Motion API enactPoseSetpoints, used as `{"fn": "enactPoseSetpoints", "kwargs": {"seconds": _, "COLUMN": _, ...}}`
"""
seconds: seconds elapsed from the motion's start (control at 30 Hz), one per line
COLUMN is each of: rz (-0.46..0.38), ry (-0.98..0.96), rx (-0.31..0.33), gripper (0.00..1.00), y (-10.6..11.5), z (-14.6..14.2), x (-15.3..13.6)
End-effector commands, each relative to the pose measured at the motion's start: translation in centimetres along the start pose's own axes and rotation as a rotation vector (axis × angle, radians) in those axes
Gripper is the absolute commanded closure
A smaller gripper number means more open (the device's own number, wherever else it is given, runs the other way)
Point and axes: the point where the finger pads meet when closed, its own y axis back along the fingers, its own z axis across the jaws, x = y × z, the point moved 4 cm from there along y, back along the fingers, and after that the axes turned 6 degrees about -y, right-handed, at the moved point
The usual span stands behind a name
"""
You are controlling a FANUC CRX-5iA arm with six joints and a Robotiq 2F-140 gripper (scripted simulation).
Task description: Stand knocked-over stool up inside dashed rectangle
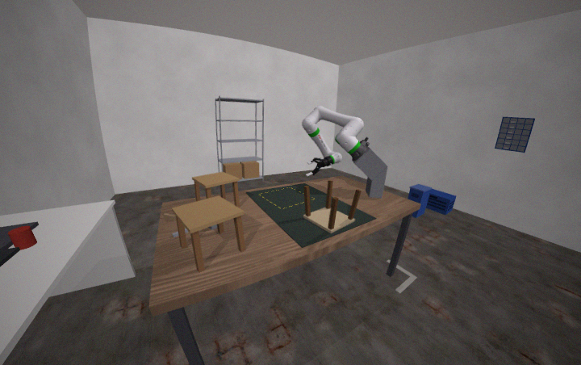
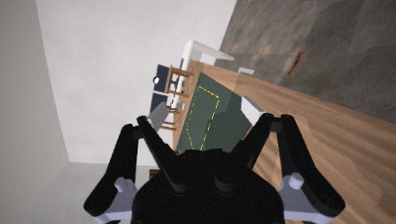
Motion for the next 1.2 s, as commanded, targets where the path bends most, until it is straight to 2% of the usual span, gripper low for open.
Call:
{"fn": "enactPoseSetpoints", "kwargs": {"seconds": 0.0, "rz": 0.0, "ry": 0.001, "rx": 0.0, "gripper": 0.0, "y": 0.03, "z": -0.03, "x": 0.03}}
{"fn": "enactPoseSetpoints", "kwargs": {"seconds": 0.77, "rz": -0.003, "ry": 0.004, "rx": 0.001, "gripper": 0.0, "y": -0.03, "z": -0.02, "x": 0.01}}
{"fn": "enactPoseSetpoints", "kwargs": {"seconds": 1.17, "rz": -0.037, "ry": 0.041, "rx": 0.016, "gripper": 0.0, "y": -0.76, "z": 0.09, "x": -0.2}}
